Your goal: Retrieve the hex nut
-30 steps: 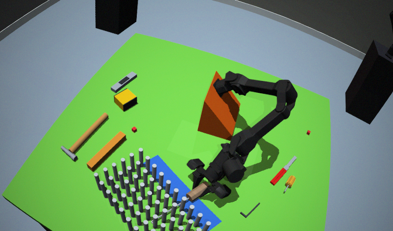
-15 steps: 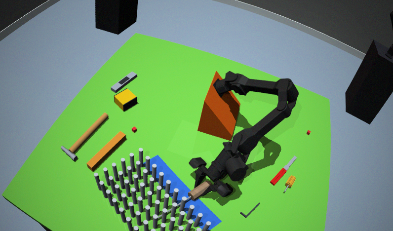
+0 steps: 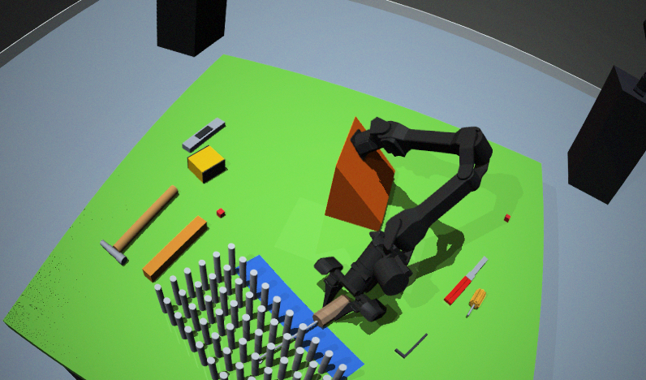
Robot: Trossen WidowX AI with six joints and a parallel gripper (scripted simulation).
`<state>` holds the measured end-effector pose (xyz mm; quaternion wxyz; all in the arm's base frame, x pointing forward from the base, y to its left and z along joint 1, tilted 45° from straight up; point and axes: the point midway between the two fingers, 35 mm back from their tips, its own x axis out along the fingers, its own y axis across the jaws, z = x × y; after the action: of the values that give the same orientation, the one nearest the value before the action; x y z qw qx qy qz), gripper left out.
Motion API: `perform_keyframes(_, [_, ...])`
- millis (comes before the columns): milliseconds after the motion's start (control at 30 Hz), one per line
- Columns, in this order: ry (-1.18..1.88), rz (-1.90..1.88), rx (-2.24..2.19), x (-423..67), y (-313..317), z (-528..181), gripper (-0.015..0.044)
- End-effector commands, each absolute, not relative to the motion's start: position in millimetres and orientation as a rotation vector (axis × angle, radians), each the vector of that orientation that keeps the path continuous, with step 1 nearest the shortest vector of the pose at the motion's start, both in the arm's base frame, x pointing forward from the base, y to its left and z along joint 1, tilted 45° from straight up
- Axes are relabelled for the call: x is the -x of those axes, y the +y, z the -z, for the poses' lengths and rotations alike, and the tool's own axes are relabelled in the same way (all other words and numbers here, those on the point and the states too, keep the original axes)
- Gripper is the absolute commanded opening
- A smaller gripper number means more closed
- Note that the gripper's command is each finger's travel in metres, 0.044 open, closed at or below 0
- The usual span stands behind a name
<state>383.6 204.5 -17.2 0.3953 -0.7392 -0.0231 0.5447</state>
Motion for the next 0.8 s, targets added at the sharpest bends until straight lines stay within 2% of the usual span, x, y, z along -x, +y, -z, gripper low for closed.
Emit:
perform_keyframes(0, [-0.050, -1.379, 1.875, -379.8, 204.4, 17.0, 0.0000])
perform_keyframes(767, [-0.050, -1.380, 1.875, -364.2, 208.1, 11.0, 0.0000])
